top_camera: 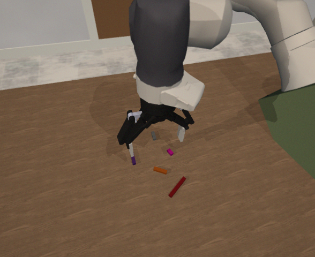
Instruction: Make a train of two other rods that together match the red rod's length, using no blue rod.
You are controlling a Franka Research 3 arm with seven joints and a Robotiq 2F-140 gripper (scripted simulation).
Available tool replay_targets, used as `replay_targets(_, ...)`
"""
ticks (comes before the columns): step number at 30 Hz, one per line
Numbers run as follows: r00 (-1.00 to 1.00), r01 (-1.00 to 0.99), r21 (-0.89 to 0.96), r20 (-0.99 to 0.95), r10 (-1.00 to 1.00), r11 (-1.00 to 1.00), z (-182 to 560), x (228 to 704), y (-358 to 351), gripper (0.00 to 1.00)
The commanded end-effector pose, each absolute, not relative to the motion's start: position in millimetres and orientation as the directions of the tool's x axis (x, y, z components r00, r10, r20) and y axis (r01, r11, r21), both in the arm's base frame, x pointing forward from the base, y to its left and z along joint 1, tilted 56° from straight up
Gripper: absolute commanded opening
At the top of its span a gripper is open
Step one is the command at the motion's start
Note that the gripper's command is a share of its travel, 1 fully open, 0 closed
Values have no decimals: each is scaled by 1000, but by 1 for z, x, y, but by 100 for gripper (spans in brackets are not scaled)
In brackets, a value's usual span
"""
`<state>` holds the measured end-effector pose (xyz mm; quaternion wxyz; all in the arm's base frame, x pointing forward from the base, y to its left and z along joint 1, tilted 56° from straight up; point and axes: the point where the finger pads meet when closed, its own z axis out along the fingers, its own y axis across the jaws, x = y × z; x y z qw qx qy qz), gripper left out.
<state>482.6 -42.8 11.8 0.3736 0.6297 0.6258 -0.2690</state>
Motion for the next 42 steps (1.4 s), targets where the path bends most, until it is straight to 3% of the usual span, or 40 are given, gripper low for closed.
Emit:
replay_targets(1,235,962,272,-769,595,-28,12,483,-41,100)
replay_targets(42,789,598,693,-423,446,-402,29,486,-52,100)
